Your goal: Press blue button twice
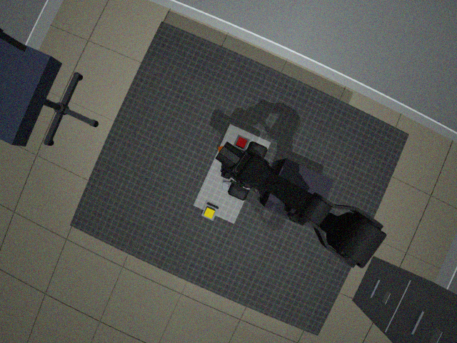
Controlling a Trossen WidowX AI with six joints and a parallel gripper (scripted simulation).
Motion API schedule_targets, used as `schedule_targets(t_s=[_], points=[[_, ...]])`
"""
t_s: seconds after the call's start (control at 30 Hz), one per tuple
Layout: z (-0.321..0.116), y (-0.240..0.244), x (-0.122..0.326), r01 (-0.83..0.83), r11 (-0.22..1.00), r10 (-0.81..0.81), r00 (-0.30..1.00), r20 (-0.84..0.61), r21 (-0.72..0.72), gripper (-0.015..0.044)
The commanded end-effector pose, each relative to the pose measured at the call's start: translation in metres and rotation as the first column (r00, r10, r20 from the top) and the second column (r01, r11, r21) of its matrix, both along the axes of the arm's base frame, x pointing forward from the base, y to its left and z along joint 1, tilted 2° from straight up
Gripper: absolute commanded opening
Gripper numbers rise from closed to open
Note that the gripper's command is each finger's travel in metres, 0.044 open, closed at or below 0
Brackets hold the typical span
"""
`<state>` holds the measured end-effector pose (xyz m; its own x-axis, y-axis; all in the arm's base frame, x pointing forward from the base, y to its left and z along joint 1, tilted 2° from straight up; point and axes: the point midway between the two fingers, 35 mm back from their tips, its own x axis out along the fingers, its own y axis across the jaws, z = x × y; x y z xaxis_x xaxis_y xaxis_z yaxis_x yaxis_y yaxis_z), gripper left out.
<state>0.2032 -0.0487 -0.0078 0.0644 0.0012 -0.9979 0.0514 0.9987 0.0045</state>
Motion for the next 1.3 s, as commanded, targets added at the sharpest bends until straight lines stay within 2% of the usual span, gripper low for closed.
schedule_targets(t_s=[0.0, 0.83, 0.97, 1.1, 1.27], points=[[-0.008, 0.002, -0.002, 0.001, 1.0, -0.001, 1.0, -0.011, 0.008, 0.002], [-0.01, 0.002, -0.002, 0.001, 1.0, -0.001, 1.0, -0.011, 0.008, 0.002], [0.02, 0.001, -0.003, 0.001, 1.0, -0.001, 1.0, -0.01, 0.008, 0.002], [0.022, 0.001, -0.004, 0.001, 1.0, -0.001, 1.0, -0.01, 0.008, 0.002], [0.035, 0.033, 0.022, -0.005, 1.0, 0.005, 1.0, -0.013, 0.011, 0.0151]])
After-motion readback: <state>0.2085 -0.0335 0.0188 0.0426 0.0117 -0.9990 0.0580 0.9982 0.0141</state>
